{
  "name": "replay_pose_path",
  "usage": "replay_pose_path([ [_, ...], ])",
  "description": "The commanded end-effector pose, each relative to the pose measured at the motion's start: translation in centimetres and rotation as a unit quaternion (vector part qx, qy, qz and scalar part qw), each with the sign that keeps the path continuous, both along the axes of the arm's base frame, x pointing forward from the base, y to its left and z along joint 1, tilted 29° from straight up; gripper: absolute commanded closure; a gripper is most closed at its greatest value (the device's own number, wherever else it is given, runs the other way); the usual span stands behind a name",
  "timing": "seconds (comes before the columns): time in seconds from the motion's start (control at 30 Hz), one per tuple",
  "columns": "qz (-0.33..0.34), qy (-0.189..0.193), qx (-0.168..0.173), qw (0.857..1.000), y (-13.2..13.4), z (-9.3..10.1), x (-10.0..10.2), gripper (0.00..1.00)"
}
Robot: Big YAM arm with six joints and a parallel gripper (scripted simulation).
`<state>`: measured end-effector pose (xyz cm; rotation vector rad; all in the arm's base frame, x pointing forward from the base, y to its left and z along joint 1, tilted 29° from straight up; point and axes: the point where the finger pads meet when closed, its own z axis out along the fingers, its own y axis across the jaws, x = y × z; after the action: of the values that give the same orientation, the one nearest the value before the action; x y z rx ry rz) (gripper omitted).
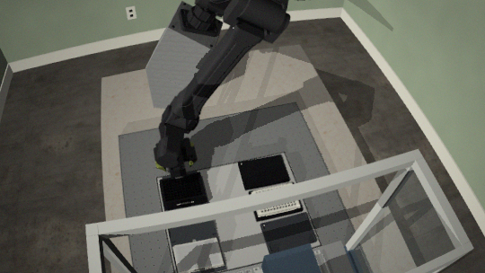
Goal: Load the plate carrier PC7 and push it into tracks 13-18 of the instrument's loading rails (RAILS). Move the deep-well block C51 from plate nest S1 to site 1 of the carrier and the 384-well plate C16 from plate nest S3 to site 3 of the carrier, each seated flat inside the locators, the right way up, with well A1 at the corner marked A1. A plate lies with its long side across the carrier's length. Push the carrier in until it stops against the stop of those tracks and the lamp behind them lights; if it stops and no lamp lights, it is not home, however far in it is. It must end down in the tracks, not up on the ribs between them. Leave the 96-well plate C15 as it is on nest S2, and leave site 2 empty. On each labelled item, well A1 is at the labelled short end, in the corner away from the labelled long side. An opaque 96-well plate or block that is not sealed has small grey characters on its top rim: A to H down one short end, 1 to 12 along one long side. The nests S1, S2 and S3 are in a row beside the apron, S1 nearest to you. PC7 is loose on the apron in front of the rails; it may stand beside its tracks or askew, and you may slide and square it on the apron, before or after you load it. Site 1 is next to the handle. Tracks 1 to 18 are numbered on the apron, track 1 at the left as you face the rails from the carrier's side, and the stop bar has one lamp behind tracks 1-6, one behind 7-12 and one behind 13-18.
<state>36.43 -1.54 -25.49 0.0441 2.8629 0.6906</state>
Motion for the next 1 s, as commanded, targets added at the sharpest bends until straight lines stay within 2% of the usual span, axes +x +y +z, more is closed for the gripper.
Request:
replay_pose_path([
  [0.0, 0.000, -0.007, -0.003, 1.000, 0.3, -0.2, 0.7, 0.20],
  [0.07, 0.000, -0.014, -0.005, 1.000, 0.3, 0.0, 1.3, 0.20],
  [0.17, 0.000, -0.006, -0.003, 1.000, 0.6, -0.8, 0.7, 0.20],
  [0.27, 0.000, -0.010, -0.004, 1.000, 0.5, -0.5, 1.0, 0.20],
  [0.3, -0.007, -0.022, -0.007, 1.000, -0.2, 0.5, 1.8, 0.20],
  [0.97, -0.005, -0.019, -0.006, 1.000, -0.1, 0.2, 1.5, 0.20],
])
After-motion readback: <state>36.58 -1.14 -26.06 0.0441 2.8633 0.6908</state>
